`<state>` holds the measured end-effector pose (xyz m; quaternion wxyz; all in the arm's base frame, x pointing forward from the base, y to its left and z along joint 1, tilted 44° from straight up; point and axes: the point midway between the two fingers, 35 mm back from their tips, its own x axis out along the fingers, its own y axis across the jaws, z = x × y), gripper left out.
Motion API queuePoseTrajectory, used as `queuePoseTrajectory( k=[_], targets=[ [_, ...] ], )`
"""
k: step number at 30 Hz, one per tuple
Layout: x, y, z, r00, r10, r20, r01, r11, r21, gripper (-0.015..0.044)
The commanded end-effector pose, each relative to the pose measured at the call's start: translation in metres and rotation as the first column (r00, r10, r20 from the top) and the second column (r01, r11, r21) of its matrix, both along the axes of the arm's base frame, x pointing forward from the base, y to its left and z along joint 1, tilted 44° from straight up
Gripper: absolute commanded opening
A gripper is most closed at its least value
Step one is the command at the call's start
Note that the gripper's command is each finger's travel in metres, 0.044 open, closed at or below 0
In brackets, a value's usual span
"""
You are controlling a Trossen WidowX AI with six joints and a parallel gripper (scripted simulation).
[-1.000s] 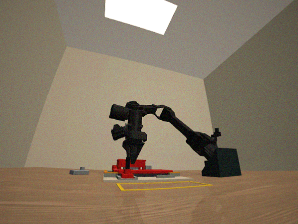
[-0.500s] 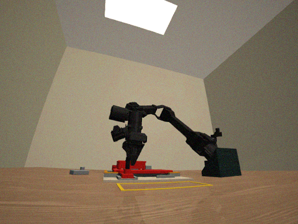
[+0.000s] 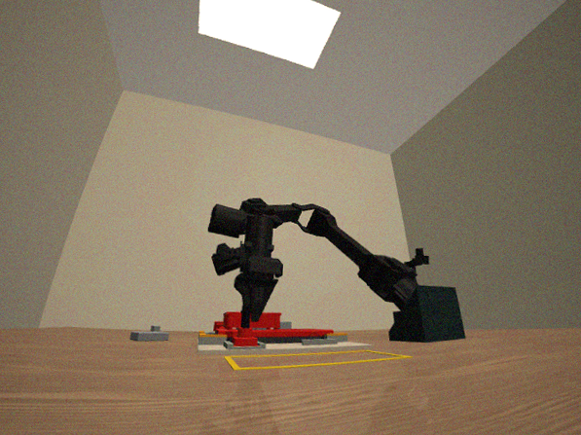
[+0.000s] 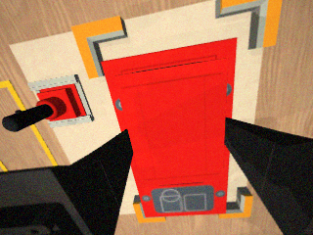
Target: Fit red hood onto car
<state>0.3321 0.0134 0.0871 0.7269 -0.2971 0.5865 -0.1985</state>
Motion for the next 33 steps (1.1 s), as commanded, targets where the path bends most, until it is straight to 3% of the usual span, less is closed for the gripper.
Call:
queuePoseTrajectory(
  k=[1,4,20,33],
  targets=[
    [0.0,0.0,0.0,1.0,0.0,0.0,0.0,1.0,0.0,0.0368],
    [0.0,0.0,0.0,1.0,0.0,0.0,0.0,1.0,0.0,0.044],
    [-0.012,0.048,0.05,0.999,-0.033,-0.03,0.033,0.999,-0.025,0.044],
    [-0.012,0.049,0.051,0.999,-0.034,-0.03,0.033,0.999,-0.026,0.044]
  ],
)
